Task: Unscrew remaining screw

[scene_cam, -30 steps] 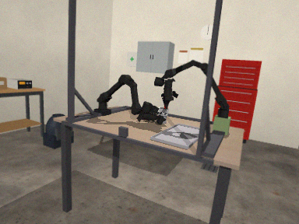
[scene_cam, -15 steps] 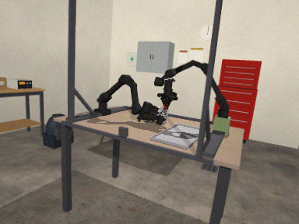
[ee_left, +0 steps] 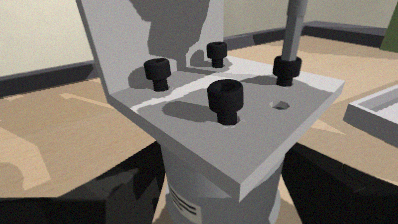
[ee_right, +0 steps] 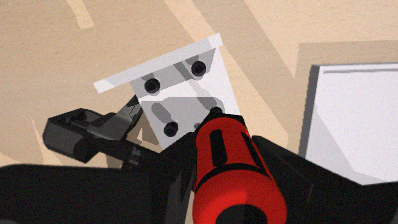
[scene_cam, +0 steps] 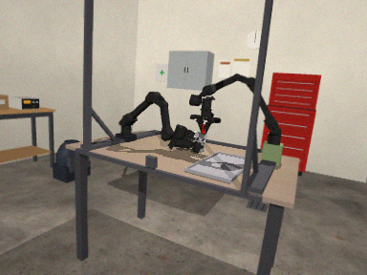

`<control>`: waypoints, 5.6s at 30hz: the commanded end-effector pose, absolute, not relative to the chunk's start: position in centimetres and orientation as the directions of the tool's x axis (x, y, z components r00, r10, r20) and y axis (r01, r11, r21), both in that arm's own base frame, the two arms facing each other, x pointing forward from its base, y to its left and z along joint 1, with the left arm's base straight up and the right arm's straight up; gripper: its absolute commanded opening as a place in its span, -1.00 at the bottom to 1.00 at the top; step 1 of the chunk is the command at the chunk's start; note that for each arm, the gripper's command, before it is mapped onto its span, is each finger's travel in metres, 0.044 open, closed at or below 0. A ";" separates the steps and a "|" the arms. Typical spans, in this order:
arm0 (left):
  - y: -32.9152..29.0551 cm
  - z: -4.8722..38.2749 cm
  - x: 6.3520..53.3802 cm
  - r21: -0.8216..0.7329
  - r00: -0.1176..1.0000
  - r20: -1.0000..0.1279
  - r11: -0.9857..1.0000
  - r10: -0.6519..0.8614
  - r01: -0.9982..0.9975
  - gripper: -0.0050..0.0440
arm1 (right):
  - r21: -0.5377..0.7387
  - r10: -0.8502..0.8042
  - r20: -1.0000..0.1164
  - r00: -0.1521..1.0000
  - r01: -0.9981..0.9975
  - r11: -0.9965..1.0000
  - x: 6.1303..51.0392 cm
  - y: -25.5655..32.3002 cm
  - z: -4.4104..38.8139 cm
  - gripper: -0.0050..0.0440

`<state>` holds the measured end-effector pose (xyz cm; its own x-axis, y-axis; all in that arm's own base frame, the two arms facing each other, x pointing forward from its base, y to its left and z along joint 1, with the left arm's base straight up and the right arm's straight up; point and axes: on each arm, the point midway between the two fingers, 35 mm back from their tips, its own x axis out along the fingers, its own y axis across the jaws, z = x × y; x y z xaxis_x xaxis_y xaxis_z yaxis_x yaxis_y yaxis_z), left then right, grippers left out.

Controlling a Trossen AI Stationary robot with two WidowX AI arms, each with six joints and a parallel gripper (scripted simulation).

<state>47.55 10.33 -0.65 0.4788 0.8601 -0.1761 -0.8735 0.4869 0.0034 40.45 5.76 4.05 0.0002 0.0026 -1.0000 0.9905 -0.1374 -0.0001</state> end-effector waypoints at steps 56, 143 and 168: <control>10.5 0.4 48.0 -0.022 0.481 -0.163 0.484 0.861 -0.875 0.20 | -0.001 0.000 -1.000 0.016 -0.082 0.997 40.8 5.9 4.7 -0.27; 10.5 0.4 48.0 -0.022 0.481 -0.163 0.484 0.861 -0.875 0.20 | -0.023 0.003 -1.000 0.029 -0.748 -0.663 40.6 5.9 5.1 -0.27; 10.5 0.4 48.0 -0.022 0.481 -0.163 0.484 0.861 -0.875 0.20 | -0.030 0.004 -0.999 0.037 -0.742 -0.670 40.9 5.9 5.3 0.22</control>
